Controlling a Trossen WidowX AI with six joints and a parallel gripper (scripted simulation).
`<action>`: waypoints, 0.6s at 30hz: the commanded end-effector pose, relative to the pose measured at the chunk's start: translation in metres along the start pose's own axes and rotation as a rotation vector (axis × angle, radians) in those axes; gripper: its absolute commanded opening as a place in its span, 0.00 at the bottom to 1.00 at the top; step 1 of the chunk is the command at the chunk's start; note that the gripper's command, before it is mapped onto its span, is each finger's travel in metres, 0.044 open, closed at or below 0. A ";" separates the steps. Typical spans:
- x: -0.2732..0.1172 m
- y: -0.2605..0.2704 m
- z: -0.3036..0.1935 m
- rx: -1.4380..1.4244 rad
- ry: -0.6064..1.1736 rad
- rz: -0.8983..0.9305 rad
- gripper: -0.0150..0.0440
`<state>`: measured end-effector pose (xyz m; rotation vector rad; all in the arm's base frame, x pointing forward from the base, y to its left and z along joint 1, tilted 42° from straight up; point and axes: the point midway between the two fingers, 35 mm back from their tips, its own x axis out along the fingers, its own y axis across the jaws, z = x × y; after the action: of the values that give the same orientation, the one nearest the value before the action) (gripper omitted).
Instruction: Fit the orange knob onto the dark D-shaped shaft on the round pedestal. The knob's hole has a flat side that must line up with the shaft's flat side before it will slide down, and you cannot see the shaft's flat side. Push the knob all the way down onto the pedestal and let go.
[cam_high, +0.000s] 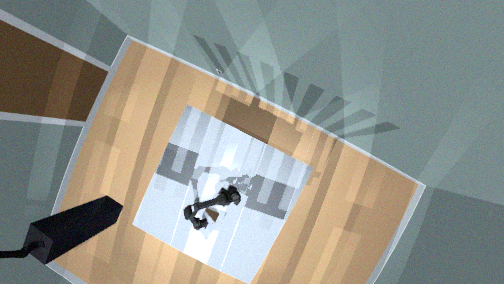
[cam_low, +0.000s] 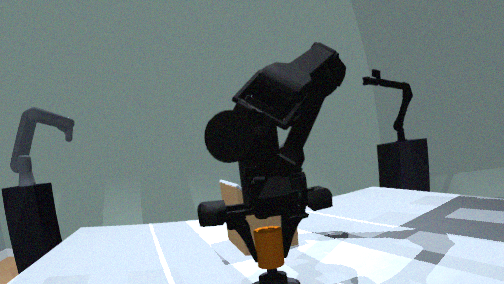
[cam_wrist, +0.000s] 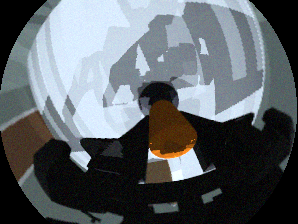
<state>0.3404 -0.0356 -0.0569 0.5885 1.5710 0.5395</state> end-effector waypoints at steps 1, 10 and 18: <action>-0.003 0.001 0.001 -0.030 -0.003 0.001 0.25; 0.001 0.000 0.001 -0.213 -0.003 0.001 0.25; 0.002 0.000 0.001 -0.213 -0.003 0.001 0.25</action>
<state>0.3406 -0.0349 -0.0580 0.4340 1.4945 0.6877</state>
